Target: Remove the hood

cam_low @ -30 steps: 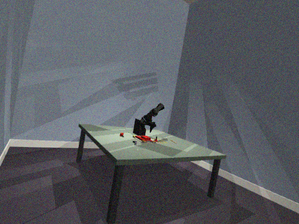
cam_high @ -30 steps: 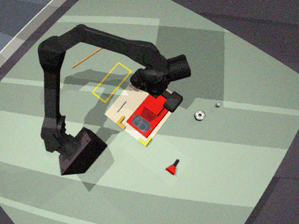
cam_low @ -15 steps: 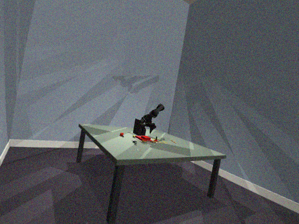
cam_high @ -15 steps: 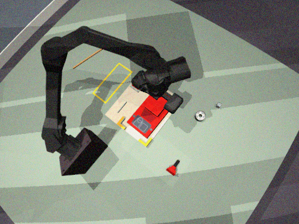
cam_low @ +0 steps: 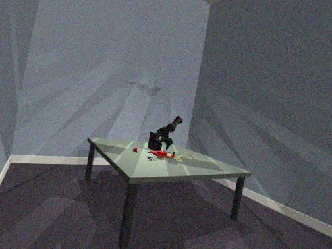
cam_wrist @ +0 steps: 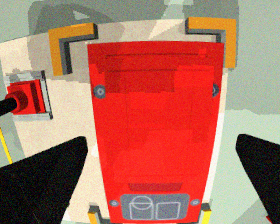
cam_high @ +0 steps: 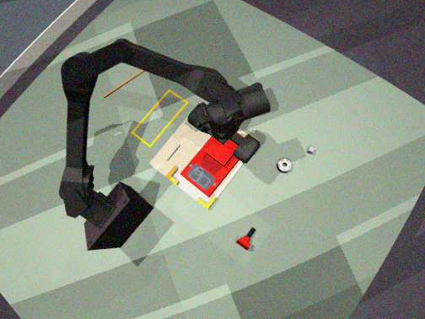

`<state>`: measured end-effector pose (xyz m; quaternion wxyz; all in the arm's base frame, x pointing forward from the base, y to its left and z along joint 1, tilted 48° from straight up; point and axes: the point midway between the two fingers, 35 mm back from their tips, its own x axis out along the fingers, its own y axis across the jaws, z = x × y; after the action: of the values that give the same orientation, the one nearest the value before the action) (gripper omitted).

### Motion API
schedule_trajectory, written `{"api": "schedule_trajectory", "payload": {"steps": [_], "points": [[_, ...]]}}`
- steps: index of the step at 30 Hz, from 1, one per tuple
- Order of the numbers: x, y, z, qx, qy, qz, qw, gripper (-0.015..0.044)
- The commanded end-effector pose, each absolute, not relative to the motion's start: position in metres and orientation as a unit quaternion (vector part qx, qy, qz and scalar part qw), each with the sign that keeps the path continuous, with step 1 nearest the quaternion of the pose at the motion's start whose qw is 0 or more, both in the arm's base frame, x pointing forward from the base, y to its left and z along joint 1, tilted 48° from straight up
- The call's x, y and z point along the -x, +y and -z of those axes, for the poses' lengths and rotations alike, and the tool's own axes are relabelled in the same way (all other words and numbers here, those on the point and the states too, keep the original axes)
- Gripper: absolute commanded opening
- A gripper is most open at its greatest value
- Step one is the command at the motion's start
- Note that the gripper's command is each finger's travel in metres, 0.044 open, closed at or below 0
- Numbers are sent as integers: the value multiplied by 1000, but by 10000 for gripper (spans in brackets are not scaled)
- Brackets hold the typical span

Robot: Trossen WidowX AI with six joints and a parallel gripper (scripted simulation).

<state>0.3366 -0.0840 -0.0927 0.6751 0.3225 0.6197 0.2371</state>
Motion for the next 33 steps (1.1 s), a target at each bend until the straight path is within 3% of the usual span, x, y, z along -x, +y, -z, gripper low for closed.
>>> {"api": "schedule_trajectory", "payload": {"steps": [1,33], "points": [[-337,-81,95,-324,619,-237,675,440],[-339,-65,110,-325,619,-238,675,440]]}}
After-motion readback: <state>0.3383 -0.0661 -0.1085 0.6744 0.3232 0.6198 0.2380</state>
